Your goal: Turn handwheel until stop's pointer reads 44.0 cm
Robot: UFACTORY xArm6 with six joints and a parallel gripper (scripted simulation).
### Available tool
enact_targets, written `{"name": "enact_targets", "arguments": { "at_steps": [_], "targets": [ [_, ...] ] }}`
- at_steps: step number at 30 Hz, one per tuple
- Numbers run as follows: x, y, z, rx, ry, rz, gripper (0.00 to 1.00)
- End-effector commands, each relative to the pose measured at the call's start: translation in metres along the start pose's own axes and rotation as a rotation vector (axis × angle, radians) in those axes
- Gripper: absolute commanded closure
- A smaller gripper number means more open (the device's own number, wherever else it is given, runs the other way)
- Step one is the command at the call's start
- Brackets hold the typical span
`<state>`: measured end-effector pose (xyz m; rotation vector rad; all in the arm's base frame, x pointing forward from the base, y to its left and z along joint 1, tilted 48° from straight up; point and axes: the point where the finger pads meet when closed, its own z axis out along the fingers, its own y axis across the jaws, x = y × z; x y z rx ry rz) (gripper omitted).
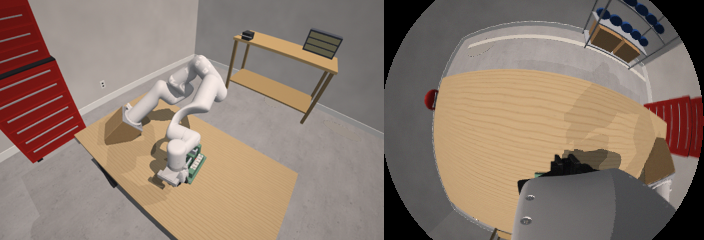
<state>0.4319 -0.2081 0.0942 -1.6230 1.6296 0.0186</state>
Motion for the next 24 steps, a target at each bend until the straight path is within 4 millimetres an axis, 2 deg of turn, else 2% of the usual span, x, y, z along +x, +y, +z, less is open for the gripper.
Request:
{"name": "enact_targets", "arguments": {
  "at_steps": [1,12,24],
  "targets": [
    [0.001,0.001,0.007,0.0,0.001,0.001,0.94],
    [0.001,0.012,0.026,0.0,0.001,0.001,0.94],
    [0.001,0.026,0.033,0.0,0.001,0.001,0.94]
  ]
}}
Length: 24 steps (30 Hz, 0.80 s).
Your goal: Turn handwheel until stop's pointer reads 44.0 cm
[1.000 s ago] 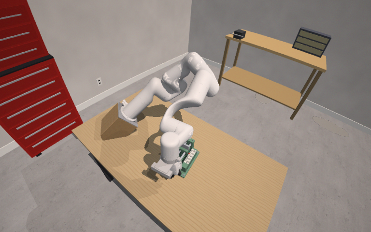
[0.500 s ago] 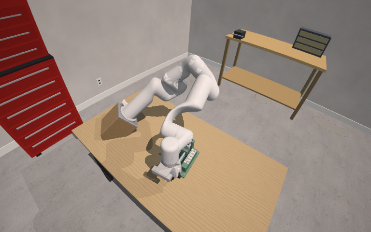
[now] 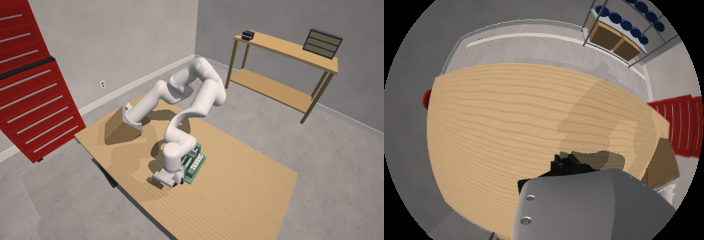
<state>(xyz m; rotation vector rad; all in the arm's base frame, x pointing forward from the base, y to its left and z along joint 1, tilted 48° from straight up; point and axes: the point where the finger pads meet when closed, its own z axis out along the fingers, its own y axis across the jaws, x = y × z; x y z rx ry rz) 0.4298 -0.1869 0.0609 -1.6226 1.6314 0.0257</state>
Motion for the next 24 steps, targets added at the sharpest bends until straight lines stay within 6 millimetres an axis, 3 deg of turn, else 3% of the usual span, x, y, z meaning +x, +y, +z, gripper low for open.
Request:
{"name": "enact_targets", "arguments": {
  "at_steps": [1,24],
  "targets": [
    [0.001,0.004,0.001,0.004,0.003,-0.003,0.94],
    [0.001,0.031,-0.005,0.004,0.003,-0.003,0.94]
  ]
}}
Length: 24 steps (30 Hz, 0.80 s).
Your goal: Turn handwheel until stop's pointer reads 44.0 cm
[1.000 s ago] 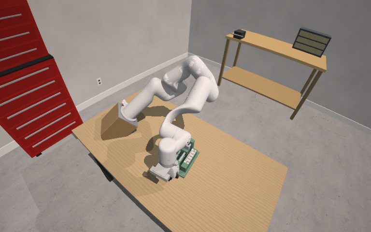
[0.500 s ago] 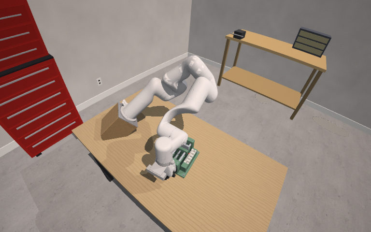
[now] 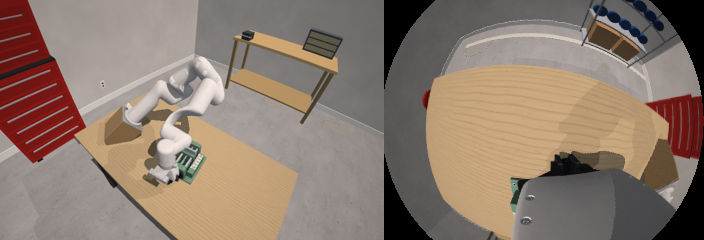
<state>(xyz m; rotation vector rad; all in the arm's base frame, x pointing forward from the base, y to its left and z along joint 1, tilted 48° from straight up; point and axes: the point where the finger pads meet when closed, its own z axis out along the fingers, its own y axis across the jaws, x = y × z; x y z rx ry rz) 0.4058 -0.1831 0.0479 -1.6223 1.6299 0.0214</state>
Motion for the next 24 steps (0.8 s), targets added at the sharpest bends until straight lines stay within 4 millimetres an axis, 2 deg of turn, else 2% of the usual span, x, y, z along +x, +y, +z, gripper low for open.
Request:
{"name": "enact_targets", "arguments": {
  "at_steps": [1,24],
  "targets": [
    [0.001,0.005,-0.004,0.001,0.002,-0.001,0.94],
    [0.001,0.015,-0.016,0.001,0.002,-0.001,0.94]
  ]
}}
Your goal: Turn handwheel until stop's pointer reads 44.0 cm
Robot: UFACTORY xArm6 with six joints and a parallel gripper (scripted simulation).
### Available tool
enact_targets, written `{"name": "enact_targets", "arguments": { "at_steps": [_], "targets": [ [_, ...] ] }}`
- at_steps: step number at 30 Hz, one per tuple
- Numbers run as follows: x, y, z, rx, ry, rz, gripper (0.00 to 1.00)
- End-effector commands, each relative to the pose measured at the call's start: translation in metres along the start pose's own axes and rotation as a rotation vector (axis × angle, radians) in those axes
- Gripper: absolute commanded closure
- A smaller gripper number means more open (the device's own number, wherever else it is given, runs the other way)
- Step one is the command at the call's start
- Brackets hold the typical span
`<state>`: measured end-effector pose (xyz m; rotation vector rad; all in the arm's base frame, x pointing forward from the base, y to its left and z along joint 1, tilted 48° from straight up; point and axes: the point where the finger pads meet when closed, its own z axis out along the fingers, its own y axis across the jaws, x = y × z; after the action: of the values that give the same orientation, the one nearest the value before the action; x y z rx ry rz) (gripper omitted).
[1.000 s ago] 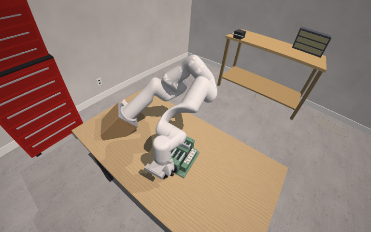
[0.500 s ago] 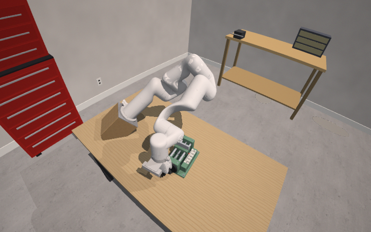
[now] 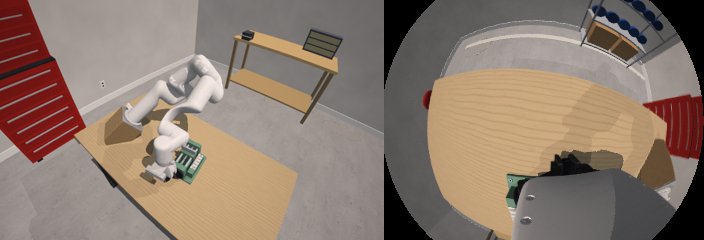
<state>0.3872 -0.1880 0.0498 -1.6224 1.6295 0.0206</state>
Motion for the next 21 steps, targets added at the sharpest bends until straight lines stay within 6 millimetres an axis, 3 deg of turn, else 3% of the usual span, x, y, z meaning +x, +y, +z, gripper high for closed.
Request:
{"name": "enact_targets", "arguments": {
  "at_steps": [1,21],
  "targets": [
    [0.0007,0.001,-0.0033,0.001,0.002,0.0,0.94],
    [0.0006,0.0033,-0.0098,0.001,0.002,0.0,0.94]
  ]
}}
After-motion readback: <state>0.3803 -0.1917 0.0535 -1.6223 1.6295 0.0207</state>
